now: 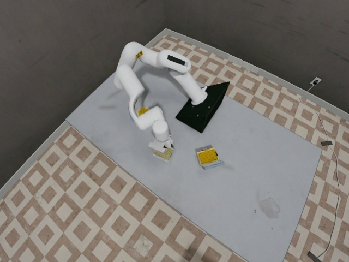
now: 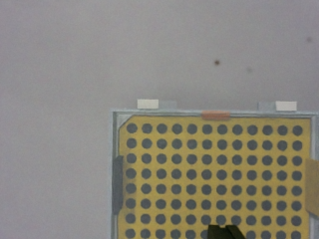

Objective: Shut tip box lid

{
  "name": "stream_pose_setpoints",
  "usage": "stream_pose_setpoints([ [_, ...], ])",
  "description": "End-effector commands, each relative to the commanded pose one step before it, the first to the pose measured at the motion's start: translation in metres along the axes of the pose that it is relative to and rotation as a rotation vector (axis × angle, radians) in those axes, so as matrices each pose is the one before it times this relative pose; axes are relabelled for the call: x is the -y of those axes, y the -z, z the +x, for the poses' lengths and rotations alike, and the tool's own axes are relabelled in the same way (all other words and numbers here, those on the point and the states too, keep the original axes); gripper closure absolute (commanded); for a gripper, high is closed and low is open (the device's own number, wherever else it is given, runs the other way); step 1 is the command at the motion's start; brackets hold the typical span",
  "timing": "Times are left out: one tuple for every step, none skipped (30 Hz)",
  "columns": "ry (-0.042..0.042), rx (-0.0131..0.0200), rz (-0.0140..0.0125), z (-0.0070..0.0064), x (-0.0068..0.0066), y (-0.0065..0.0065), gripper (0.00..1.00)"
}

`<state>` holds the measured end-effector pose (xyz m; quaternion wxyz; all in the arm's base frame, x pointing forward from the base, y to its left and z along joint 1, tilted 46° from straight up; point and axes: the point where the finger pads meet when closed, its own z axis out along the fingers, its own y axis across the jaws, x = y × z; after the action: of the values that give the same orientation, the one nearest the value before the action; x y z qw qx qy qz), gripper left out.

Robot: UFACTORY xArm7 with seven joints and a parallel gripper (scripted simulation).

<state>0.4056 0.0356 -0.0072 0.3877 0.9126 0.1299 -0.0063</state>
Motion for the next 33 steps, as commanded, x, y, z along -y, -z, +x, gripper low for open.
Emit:
stream_pose_setpoints([
  [0.00031,-0.00451,0.0014,0.00119,0.00067,0.00196,1.0],
  [0.0,0.0,0.0,0.0,0.0,0.00001,1.0],
  [0.0,-0.00002,0.00001,0.00001,0.0,0.00001,1.0],
  [0.0,-0.00001,0.0,0.0,0.0,0.0,1.0],
  [0.0,0.00001,0.0,0.0,0.0,0.0,1.0],
  [0.0,0.0,0.0,0.0,0.0,0.0,1.0],
  [0.0,0.0,0.0,0.0,0.0,0.0,1.0],
  [0.0,0.0,0.0,0.0,0.0,0.0,1.0],
  [0.0,0.0,0.0,0.0,0.0,0.0,1.0],
  [0.0,0.0,0.0,0.0,0.0,0.0,1.0],
  [0.00002,-0.00007,0.00003,0.00001,0.00003,0.00169,1.0],
  [-0.00001,0.00001,0.0,0.0,-0.00002,0.00172,1.0],
  [0.0,0.0,0.0,0.0,0.0,0.00167,1.0],
  [0.0,0.0,0.0,0.0,0.0,0.00167,1.0],
  [0.0,0.0,0.0,0.0,0.0,0.0,1.0],
  [0.0,0.0,0.0,0.0,0.0,0.0,1.0],
  [0.0,0.0,0.0,0.0,0.0,0.00167,1.0],
  [0.0,0.0,0.0,0.0,0.0,0.00167,1.0],
  [0.0,0.0,0.0,0.0,0.0,0.00167,1.0],
  [0.0,0.0,0.0,0.0,0.0,0.00167,1.0],
  [0.0,0.0,0.0,0.0,0.0,0.00167,1.0],
  [0.0,0.0,0.0,0.0,0.0,0.00167,1.0],
  [0.0,0.0,0.0,0.0,0.0,0.00167,1.0],
  [0.0,0.0,0.0,0.0,0.0,0.00167,1.0],
  [0.0,0.0,0.0,0.0,0.0,0.00167,1.0],
  [0.0,0.0,0.0,0.0,0.0,0.00167,1.0],
  [0.0,0.0,0.0,0.0,0.0,0.00167,1.0],
  [0.0,0.0,0.0,0.0,0.0,0.00167,1.0],
  [0.0,0.0,0.0,0.0,0.0,0.00167,1.0],
  [0.0,0.0,0.0,0.0,0.0,0.00167,1.0],
  [0.0,0.0,0.0,0.0,0.0,0.00167,1.0],
  [0.0,0.0,0.0,0.0,0.0,0.0,1.0],
  [0.0,0.0,0.0,0.0,0.0,0.0,1.0],
])
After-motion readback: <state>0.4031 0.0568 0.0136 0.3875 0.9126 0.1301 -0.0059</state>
